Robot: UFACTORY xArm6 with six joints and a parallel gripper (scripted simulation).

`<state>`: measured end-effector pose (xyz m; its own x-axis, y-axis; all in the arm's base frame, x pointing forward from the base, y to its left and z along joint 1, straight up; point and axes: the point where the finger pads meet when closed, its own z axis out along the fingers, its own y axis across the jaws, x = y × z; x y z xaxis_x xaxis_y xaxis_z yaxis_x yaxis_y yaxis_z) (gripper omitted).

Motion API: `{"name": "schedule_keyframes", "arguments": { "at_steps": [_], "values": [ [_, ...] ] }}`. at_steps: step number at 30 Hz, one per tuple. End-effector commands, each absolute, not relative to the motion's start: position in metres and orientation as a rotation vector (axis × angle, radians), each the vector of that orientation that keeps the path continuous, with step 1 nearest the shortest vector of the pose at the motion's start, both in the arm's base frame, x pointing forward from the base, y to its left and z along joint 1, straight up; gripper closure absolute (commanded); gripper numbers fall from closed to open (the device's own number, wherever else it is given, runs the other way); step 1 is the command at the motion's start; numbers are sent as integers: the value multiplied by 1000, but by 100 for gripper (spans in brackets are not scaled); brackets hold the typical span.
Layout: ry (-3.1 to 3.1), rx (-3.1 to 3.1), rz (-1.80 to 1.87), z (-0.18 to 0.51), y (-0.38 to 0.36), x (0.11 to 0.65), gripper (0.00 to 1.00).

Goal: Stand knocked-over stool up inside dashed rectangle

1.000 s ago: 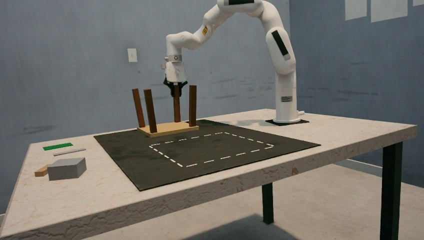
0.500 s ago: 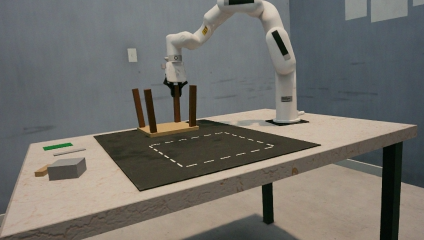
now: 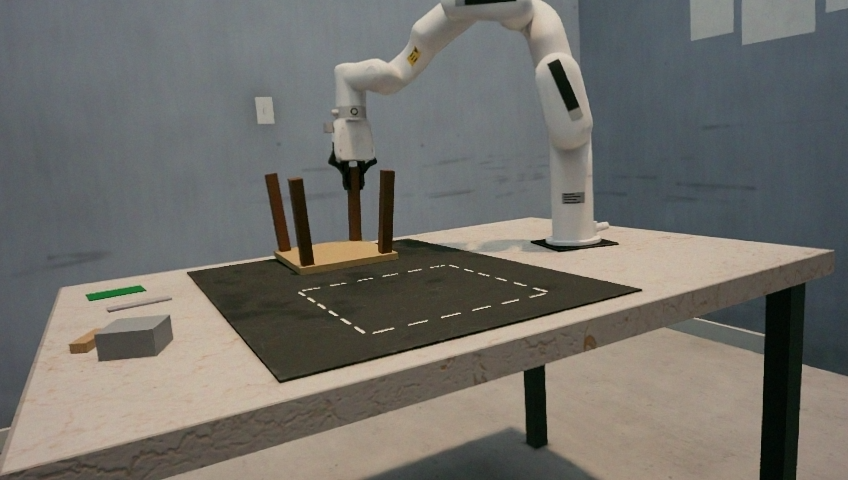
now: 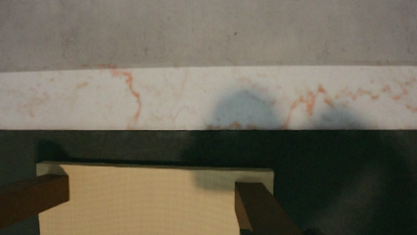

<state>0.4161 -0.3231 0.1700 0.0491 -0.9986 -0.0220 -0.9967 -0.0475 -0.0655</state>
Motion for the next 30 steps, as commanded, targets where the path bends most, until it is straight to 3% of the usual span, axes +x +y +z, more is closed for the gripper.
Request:
{"name": "schedule_keyframes", "arguments": {
  "at_steps": [1,30],
  "values": [
    [2140,-2249,-100,181,-317,417,72],
    [2263,-2408,-522,236,-244,414,72]
  ]
}}
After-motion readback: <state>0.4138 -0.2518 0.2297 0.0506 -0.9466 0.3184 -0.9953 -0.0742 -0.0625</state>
